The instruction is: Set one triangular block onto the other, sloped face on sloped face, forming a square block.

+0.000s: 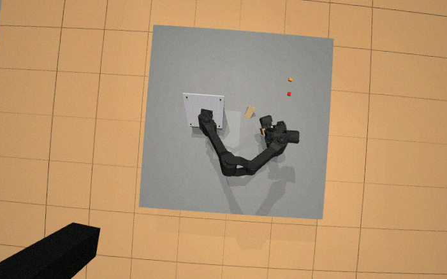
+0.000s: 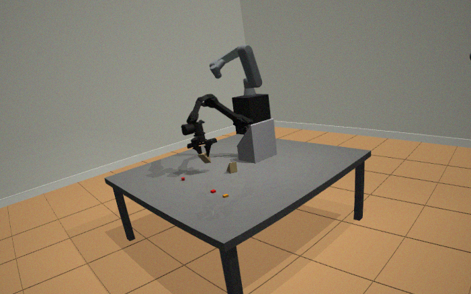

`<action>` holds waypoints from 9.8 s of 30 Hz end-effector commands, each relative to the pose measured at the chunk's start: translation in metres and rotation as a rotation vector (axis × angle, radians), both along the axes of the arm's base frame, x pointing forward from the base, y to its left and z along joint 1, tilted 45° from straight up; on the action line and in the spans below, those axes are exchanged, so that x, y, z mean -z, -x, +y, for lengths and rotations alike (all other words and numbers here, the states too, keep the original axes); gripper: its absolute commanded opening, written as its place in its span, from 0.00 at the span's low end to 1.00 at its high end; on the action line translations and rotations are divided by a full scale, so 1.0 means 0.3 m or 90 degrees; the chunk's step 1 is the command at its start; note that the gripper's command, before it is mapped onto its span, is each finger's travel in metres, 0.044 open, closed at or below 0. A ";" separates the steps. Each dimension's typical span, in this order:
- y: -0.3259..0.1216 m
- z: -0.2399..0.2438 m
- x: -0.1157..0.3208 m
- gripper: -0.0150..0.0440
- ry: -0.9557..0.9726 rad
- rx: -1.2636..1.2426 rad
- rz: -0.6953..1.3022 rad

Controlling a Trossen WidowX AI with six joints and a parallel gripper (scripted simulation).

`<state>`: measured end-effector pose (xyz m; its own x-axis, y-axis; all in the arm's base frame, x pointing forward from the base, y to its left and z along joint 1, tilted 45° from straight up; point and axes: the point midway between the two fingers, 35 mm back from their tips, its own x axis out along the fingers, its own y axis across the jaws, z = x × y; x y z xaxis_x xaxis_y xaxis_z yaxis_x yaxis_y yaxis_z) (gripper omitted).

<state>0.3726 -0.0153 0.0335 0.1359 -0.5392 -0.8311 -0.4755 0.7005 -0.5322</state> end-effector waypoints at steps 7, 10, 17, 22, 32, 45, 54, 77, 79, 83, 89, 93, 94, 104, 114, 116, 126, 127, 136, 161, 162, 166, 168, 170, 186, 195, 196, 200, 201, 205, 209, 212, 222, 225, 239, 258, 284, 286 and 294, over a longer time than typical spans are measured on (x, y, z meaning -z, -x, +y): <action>-0.011 0.015 -0.007 0.25 0.084 -0.177 0.138; -0.013 0.019 -0.011 0.25 0.106 -0.225 0.179; -0.020 0.028 -0.020 0.25 0.156 -0.334 0.276; -0.024 0.034 -0.026 0.25 0.187 -0.400 0.338; -0.017 0.042 -0.025 0.25 0.187 -0.403 0.340; 0.146 0.171 0.003 0.25 0.176 -0.409 0.339; 0.272 0.234 0.017 0.25 0.175 -0.409 0.341; 0.396 0.232 0.134 0.25 0.182 -0.405 0.344; 0.391 0.219 0.162 0.25 0.183 -0.405 0.343; 0.383 0.191 0.216 0.25 0.183 -0.405 0.343; 0.379 0.165 0.260 0.25 0.184 -0.404 0.344; 0.373 0.159 0.265 0.25 0.184 -0.404 0.343; 0.371 0.156 0.273 0.25 0.184 -0.404 0.343; 0.348 0.130 0.351 0.25 0.185 -0.404 0.343; 0.349 0.129 0.349 0.25 0.190 -0.401 0.340; 0.349 0.129 0.349 0.25 0.190 -0.401 0.340; 0.349 0.129 0.349 0.25 0.191 -0.401 0.340; 0.348 0.128 0.349 0.25 0.192 -0.401 0.339; 0.349 0.129 0.351 0.25 0.193 -0.400 0.339; 0.338 0.110 0.396 0.25 0.193 -0.400 0.339; 0.338 0.109 0.398 0.25 0.193 -0.400 0.339; 0.336 0.105 0.406 0.25 0.193 -0.400 0.339; 0.335 0.104 0.410 0.25 0.193 -0.399 0.339; 0.334 0.102 0.414 0.25 0.193 -0.399 0.339; 0.332 0.098 0.420 0.25 0.193 -0.399 0.339; 0.332 0.098 0.420 0.25 0.193 -0.401 0.340; 0.332 0.098 0.420 0.25 0.193 -0.401 0.340; 0.332 0.098 0.420 0.25 0.193 -0.402 0.341; 0.332 0.098 0.420 0.25 0.193 -0.402 0.341; 0.332 0.098 0.420 0.25 0.193 -0.402 0.341; 0.332 0.097 0.421 0.25 0.193 -0.402 0.342; 0.331 0.097 0.423 0.25 0.193 -0.402 0.342; 0.331 0.095 0.426 0.25 0.191 -0.402 0.342; 0.332 0.096 0.424 0.25 0.189 -0.401 0.342; 0.333 0.096 0.424 0.65 0.189 -0.401 0.342; 0.329 0.153 0.379 1.00 0.186 -0.403 0.341; 0.369 0.343 0.186 1.00 0.190 -0.405 0.345; 0.369 0.343 0.186 1.00 0.190 -0.405 0.345; 0.369 0.343 0.186 1.00 0.190 -0.405 0.345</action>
<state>0.2619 0.0875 -0.0218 0.1112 -0.7007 -0.7047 -0.9667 0.0882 -0.2402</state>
